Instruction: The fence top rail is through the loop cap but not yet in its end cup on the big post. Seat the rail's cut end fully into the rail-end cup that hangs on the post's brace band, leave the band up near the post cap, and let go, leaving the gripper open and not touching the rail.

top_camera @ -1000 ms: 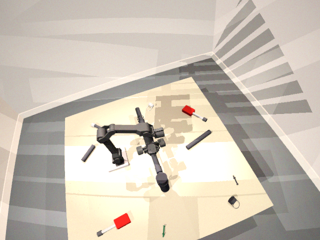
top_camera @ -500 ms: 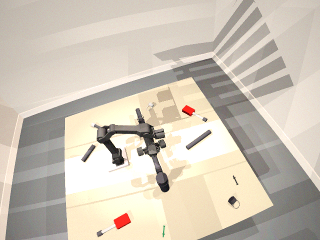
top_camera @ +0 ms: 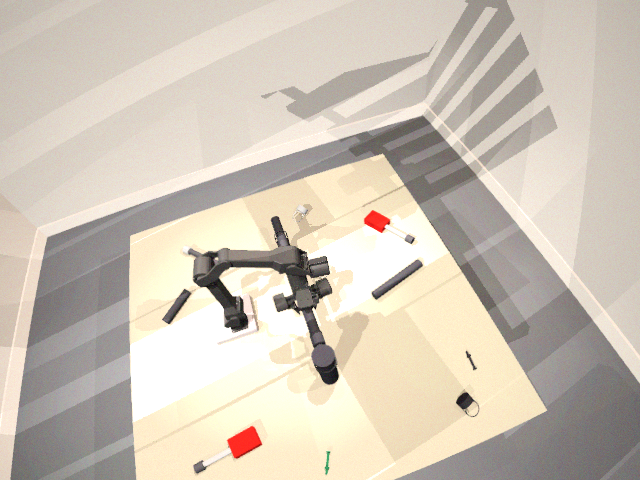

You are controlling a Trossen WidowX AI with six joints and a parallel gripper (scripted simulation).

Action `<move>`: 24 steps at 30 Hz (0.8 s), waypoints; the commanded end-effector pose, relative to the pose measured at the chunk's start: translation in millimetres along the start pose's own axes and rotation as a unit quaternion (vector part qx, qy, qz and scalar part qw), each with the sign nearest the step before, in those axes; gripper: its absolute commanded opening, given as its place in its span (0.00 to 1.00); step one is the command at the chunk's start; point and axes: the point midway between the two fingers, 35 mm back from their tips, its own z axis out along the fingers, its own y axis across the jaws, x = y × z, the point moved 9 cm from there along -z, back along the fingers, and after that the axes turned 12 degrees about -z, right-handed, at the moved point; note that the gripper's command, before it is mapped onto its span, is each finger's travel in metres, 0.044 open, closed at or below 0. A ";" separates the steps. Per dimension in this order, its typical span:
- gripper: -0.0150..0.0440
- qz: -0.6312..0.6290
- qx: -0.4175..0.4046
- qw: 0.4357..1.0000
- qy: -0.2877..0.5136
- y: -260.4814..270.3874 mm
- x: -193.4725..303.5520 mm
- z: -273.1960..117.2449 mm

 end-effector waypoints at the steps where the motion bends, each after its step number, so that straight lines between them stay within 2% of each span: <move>1: 0.83 0.001 0.000 1.000 0.000 1.2 3.4 -5.9; 5: 1.00 0.001 0.000 1.000 0.001 3.8 12.6 -22.0; 10: 1.00 0.000 0.000 1.000 0.002 5.0 25.8 -44.3; 15: 1.00 -0.002 -0.002 1.000 0.000 5.3 25.1 -48.6; 21: 1.00 -0.003 -0.002 1.000 0.000 1.0 26.2 -89.5; 24: 1.00 -0.003 -0.002 1.000 0.000 0.6 26.3 -91.4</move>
